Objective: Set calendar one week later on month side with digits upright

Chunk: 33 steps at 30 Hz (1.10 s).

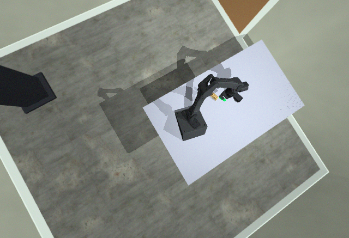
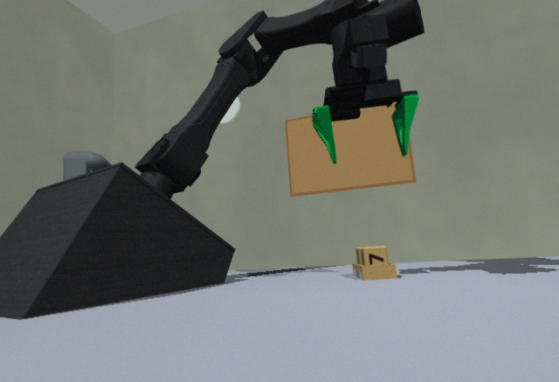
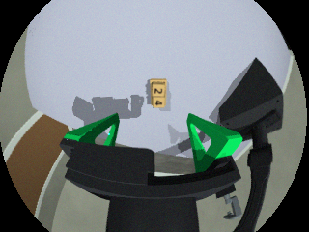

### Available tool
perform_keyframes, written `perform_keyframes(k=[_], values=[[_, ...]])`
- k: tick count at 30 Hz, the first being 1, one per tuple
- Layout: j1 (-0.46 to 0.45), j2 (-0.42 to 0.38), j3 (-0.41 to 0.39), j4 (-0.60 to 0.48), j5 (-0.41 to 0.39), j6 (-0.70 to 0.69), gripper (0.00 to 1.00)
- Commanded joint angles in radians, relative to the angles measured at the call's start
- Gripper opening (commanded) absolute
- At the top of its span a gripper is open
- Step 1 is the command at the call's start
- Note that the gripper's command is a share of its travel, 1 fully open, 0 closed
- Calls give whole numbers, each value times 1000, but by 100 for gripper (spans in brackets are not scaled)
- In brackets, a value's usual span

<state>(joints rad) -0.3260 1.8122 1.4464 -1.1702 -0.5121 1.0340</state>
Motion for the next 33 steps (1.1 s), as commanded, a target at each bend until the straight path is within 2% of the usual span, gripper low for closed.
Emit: perform_keyframes(k=[1, 10, 33], values=[[-39, -13, 67, -113, -1, -44, 100], [-66, 8, 135, -194, 2, -75, 100], [-67, 9, 116, -194, 2, -74, 100]])
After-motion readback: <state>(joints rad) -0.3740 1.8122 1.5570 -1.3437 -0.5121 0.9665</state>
